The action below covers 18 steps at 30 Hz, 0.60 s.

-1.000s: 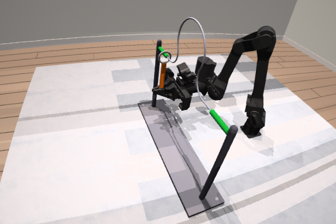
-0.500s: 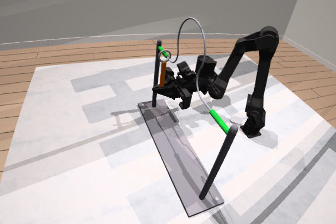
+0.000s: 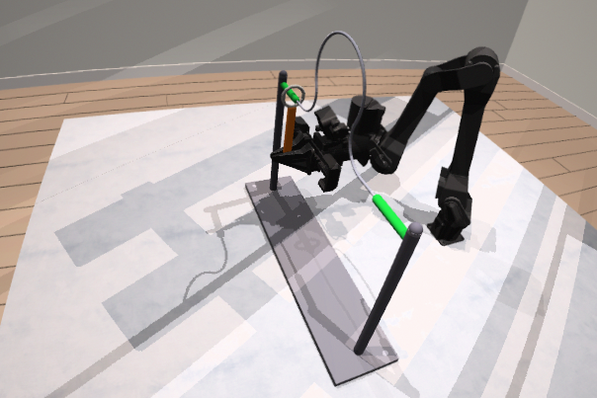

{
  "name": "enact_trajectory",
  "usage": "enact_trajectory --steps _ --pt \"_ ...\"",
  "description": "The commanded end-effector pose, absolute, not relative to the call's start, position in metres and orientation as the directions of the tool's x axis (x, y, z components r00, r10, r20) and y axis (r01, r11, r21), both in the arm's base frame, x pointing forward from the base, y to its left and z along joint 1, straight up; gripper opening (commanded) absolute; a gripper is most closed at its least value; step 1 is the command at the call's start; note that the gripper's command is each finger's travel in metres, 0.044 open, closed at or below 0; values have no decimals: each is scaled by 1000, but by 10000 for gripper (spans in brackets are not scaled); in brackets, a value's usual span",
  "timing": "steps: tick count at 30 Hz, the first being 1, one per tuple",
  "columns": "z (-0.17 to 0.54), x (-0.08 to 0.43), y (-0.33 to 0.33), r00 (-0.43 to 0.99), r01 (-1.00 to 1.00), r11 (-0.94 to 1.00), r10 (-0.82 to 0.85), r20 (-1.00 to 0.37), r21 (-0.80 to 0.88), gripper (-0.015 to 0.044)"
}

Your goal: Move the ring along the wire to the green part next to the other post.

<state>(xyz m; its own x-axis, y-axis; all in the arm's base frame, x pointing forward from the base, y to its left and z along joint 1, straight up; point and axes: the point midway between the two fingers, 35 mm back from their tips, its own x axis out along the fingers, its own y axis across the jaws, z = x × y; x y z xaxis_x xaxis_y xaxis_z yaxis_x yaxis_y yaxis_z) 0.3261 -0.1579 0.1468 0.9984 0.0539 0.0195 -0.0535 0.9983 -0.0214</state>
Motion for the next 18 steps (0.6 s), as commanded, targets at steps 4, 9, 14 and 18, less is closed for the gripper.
enact_trajectory --steps 4,9,14,18 --pt "147 326 -157 998 -58 998 58 19 -17 -150" --pt "147 326 -156 998 -58 998 58 19 -17 -150" --pt "147 326 -151 998 -59 998 59 19 -16 -150" --pt "147 326 -147 998 -59 998 60 19 -16 -150"
